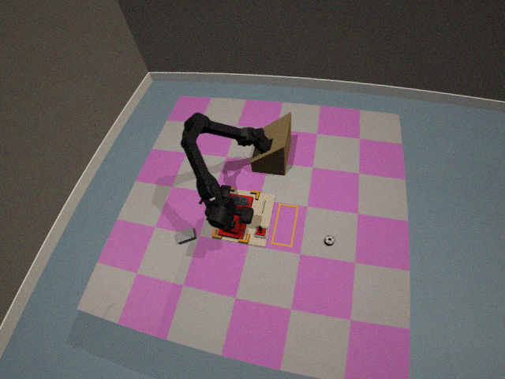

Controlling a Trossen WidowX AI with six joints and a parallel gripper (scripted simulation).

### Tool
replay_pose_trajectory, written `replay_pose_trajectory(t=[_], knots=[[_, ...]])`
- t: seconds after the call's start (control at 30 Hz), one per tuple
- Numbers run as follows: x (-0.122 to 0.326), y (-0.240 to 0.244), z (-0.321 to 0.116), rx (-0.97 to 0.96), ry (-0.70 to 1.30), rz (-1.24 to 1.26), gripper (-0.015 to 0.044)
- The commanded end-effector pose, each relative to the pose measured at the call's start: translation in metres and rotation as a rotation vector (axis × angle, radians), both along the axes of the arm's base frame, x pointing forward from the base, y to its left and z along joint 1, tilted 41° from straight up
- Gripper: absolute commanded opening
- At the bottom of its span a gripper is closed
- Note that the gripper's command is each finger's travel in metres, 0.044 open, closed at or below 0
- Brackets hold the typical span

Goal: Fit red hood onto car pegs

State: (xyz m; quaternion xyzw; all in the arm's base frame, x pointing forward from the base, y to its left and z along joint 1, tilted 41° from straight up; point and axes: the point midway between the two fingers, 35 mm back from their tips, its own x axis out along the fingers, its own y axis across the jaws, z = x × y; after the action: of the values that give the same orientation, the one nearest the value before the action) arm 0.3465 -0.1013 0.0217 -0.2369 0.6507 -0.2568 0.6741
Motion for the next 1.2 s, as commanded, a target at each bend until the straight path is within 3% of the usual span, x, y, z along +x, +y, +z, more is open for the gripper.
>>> replay_pose_trajectory(t=[0.0, 0.57, 0.7, 0.9, 1.17], knots=[[0.0, 0.0, 0.001, 0.0, -0.001, 0.0, 0.0], [0.0, 0.0, 0.0, 0.0, 0.0, 0.0, 0.044], [0.001, 0.005, 0.005, 0.001, 0.0, 0.0, 0.044], [0.0, 0.044, 0.049, 0.0, 0.003, -0.002, 0.044], [-0.001, 0.046, 0.051, -0.001, 0.003, -0.002, 0.044]])
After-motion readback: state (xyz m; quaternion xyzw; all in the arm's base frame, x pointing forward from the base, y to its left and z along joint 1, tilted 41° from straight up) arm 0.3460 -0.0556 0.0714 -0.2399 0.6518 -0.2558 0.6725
